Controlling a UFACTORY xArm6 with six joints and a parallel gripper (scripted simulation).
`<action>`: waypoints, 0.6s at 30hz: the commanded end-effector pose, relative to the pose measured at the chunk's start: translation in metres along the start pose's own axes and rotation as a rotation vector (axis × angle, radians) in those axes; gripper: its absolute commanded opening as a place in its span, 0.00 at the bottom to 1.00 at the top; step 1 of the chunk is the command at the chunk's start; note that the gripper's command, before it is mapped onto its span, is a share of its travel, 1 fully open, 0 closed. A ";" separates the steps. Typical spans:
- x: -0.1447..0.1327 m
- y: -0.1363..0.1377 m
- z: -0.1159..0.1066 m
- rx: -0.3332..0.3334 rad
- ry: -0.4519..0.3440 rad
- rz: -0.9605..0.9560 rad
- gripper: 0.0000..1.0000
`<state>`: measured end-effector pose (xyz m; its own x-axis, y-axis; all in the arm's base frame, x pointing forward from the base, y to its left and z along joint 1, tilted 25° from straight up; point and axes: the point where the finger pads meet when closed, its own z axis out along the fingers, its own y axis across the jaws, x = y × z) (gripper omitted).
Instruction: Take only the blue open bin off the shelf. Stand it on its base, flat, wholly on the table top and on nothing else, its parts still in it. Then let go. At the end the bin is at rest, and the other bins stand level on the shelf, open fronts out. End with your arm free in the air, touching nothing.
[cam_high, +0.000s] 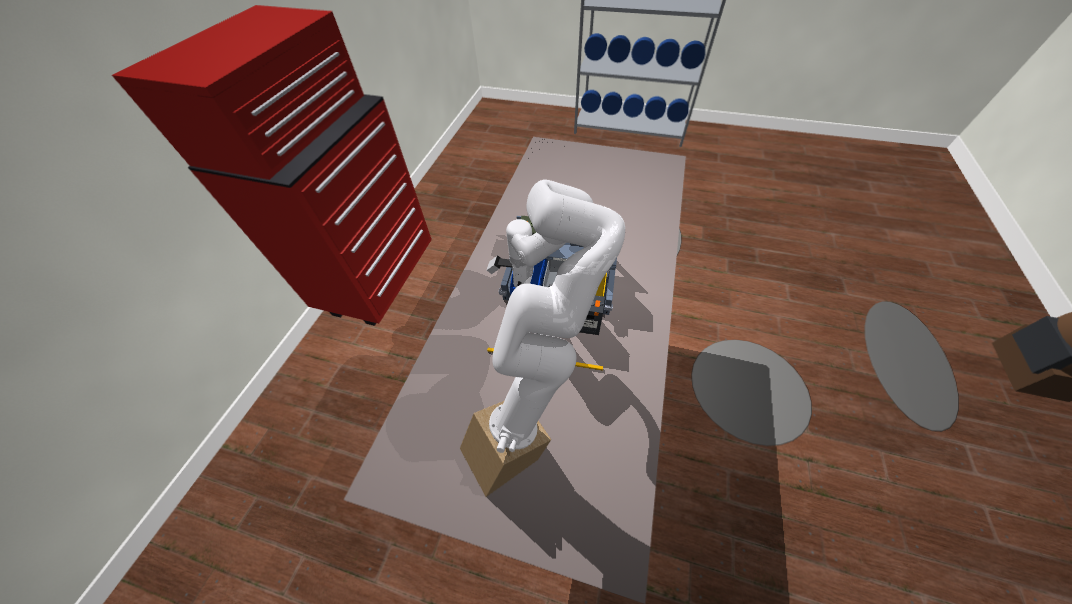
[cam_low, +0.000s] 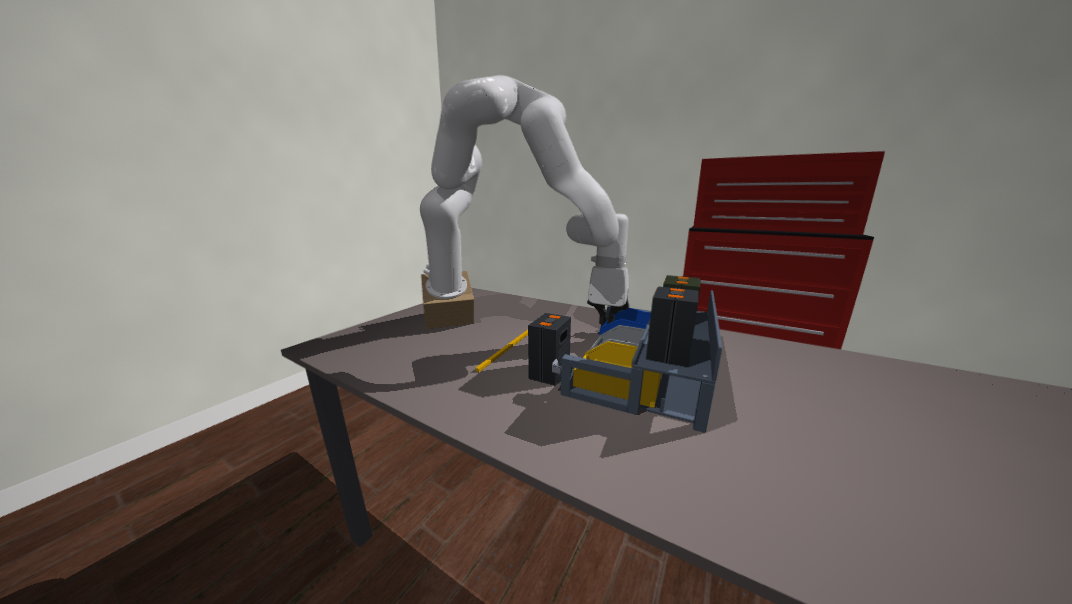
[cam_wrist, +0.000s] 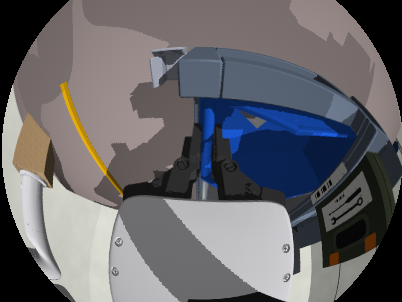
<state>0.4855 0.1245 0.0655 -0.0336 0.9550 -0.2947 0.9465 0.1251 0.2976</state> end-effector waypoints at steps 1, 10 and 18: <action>0.000 -0.010 -0.001 -0.004 0.001 0.001 0.00; 0.000 -0.028 -0.001 -0.004 0.001 0.001 0.00; 0.000 -0.040 -0.001 -0.003 0.001 0.001 0.00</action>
<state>0.4572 0.1208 0.0567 -0.0332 0.9551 -0.2943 0.9463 0.1248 0.2983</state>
